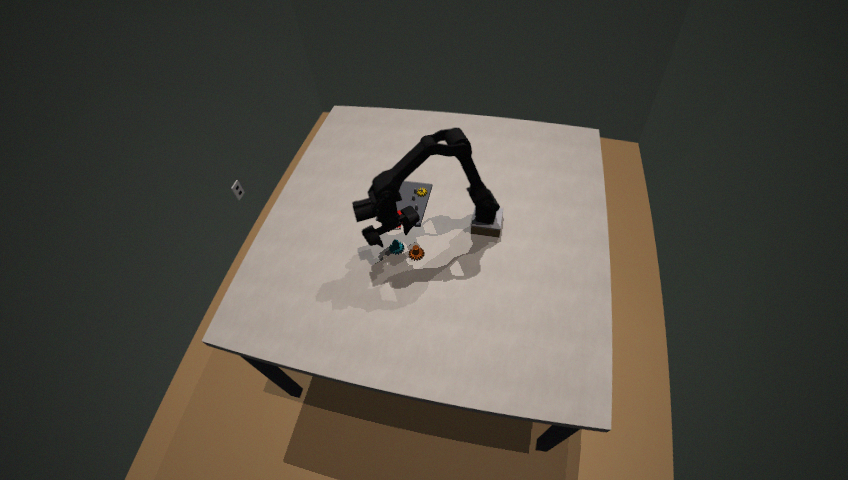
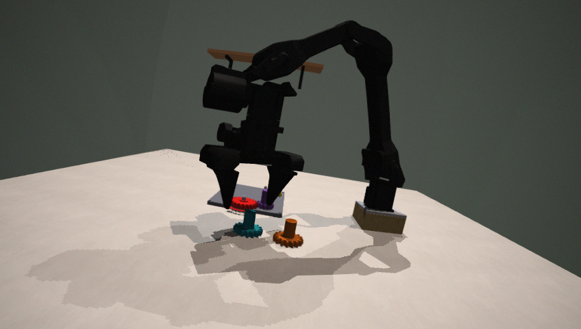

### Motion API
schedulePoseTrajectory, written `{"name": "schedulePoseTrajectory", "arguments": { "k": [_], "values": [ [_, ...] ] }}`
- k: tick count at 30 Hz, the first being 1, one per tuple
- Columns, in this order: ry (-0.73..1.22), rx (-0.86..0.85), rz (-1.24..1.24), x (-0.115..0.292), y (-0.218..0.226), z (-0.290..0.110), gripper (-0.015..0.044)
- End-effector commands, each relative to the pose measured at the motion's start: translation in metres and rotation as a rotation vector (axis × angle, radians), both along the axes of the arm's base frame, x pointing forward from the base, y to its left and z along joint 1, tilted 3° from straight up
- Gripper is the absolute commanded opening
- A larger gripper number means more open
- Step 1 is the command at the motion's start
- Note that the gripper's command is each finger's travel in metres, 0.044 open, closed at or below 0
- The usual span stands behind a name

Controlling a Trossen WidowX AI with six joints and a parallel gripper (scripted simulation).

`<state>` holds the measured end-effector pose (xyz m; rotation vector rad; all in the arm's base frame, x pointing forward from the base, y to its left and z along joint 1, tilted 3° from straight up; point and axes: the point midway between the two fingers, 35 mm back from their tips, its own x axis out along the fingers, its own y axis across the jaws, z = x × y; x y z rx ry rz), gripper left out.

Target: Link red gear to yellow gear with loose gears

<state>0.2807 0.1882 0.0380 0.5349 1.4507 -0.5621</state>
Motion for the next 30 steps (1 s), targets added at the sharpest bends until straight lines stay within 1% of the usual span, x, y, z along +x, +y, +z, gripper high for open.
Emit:
{"name": "schedulePoseTrajectory", "arguments": {
  "k": [1,8,14,28,30],
  "values": [
    [0.011,-0.002,-0.003,-0.002,-0.001,-0.009,0.044],
    [0.011,-0.002,-0.003,-0.003,-0.002,-0.02,0.044],
    [0.012,-0.002,-0.003,-0.003,-0.002,-0.021,0.044],
    [0.012,-0.002,-0.003,-0.003,-0.002,-0.021,0.0072],
    [0.012,-0.002,-0.003,-0.003,-0.002,-0.021,0.0059]
  ]
}}
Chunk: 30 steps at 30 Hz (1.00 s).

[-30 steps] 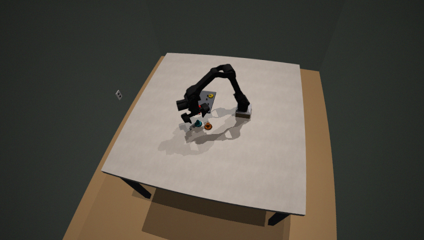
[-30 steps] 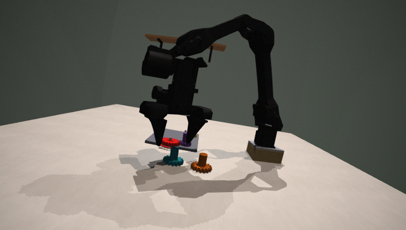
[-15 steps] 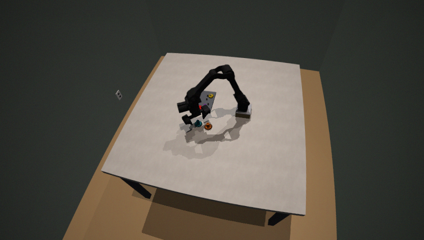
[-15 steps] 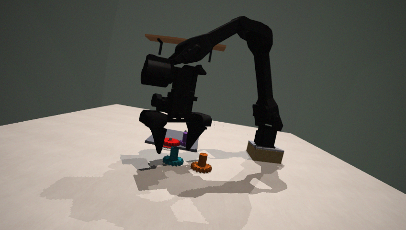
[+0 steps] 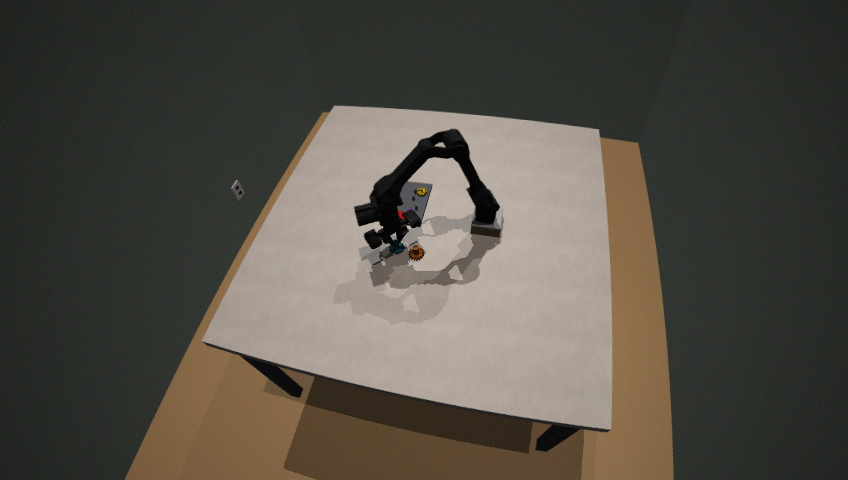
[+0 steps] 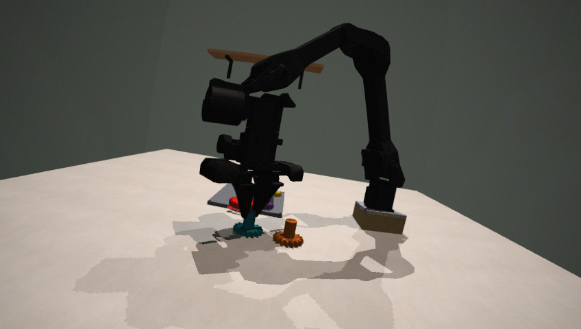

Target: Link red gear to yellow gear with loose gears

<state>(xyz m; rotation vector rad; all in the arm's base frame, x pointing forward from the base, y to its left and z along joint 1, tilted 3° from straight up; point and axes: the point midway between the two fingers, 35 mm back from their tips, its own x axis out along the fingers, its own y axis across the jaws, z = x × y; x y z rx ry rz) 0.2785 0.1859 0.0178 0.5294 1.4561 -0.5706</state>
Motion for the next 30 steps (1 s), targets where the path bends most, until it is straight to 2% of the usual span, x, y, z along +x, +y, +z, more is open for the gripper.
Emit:
{"name": "schedulePoseTrajectory", "arguments": {
  "k": [1,6,30],
  "values": [
    [0.003,0.004,-0.001,-0.001,0.0,-0.001,0.0053],
    [0.003,0.004,-0.001,0.0,0.001,0.0,0.0],
    [0.001,0.007,0.004,0.006,0.008,0.054,0.0]
  ]
}}
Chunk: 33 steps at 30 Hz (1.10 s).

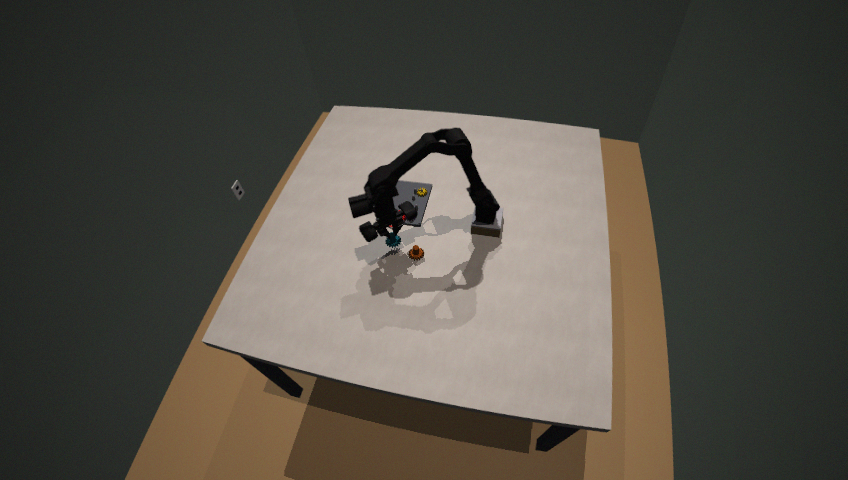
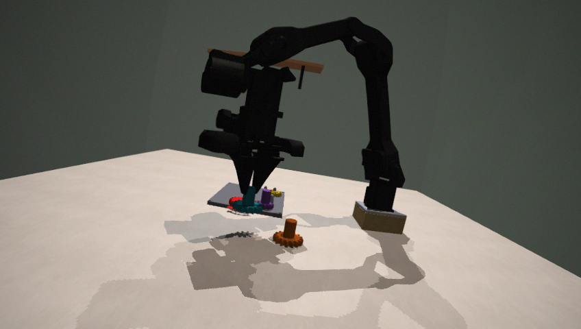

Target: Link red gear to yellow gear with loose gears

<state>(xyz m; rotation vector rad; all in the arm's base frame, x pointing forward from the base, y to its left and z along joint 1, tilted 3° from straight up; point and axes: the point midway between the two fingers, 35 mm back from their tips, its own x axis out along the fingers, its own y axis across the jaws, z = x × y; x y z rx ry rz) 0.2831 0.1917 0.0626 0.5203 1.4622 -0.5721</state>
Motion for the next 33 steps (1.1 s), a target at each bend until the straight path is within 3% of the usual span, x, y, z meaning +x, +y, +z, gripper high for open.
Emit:
{"name": "schedulePoseTrajectory", "arguments": {
  "k": [1,33],
  "values": [
    [-0.006,0.012,-0.002,0.002,0.003,0.012,0.0],
    [-0.005,0.009,0.0,-0.006,0.001,0.089,0.0]
  ]
}}
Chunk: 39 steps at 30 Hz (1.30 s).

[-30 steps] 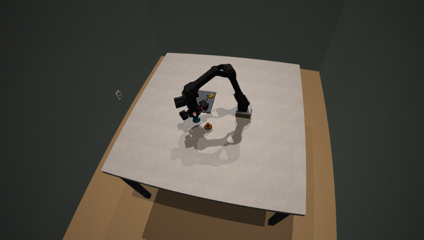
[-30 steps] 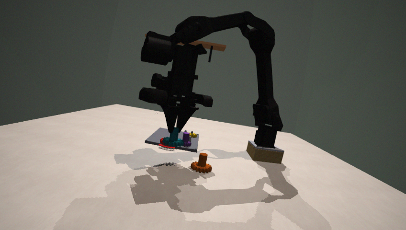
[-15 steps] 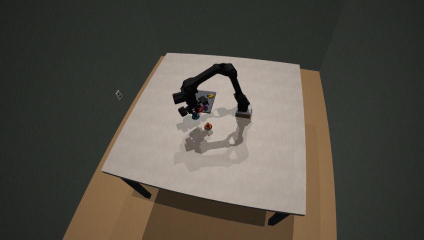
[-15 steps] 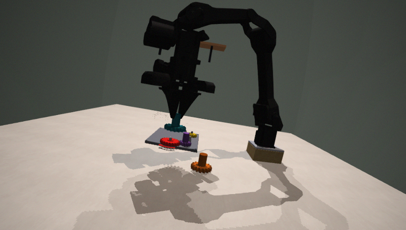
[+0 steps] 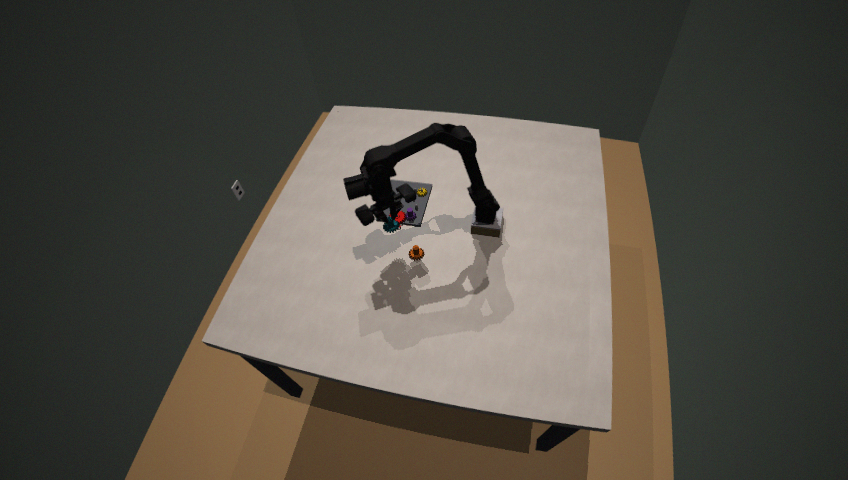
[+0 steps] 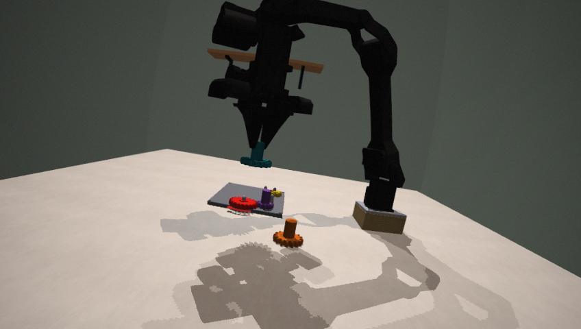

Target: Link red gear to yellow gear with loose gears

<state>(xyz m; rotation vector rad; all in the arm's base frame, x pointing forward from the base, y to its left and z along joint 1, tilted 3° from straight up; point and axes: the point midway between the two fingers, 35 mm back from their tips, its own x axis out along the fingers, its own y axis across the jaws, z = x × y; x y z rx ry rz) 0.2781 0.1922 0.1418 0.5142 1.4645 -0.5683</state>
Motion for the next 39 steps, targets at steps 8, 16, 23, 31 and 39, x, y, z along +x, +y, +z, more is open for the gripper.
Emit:
{"name": "schedulePoseTrajectory", "arguments": {
  "k": [8,16,23,31,39],
  "values": [
    [-0.005,0.01,-0.013,-0.002,-0.002,0.019,0.0],
    [-0.006,0.009,-0.013,0.004,-0.021,0.012,0.0],
    [-0.006,0.008,-0.013,0.008,-0.038,0.006,0.0],
    [-0.007,0.007,-0.013,0.011,-0.058,-0.001,0.0],
    [-0.007,0.006,-0.013,0.012,-0.077,-0.009,0.0]
  ]
}}
